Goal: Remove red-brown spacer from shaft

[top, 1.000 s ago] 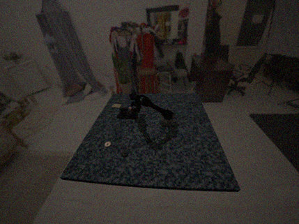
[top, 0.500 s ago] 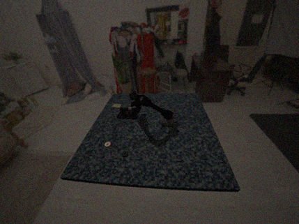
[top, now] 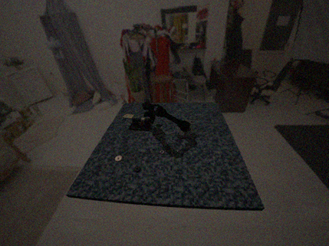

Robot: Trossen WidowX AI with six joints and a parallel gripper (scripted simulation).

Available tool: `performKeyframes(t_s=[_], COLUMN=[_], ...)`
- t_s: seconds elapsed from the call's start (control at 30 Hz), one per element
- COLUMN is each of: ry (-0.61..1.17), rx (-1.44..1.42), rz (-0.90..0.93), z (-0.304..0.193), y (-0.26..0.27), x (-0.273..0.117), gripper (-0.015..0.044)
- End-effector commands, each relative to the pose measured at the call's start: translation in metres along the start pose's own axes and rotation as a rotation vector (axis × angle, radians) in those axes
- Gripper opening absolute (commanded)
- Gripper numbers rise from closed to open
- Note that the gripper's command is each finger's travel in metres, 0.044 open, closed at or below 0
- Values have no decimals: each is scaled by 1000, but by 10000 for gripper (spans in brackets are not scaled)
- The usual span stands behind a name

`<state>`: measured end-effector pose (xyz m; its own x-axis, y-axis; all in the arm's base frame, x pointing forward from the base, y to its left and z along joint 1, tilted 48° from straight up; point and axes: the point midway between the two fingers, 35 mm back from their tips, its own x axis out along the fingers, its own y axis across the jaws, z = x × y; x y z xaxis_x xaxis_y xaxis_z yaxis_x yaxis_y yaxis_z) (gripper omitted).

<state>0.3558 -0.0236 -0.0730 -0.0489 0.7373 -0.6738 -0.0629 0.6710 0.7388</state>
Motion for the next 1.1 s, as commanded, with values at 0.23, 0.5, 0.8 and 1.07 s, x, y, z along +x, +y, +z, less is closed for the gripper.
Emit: performKeyframes(t_s=[0.23,0.5,0.8,1.07], ry=[-2,-2,-2,-2], rx=[-2,-2,-3,-3], rz=[-2,-2,-2,-2], z=[6,9,13,16], y=[0,0,1,1], x=[-1,-1,-1,-1], gripper=[0,0,0,0])
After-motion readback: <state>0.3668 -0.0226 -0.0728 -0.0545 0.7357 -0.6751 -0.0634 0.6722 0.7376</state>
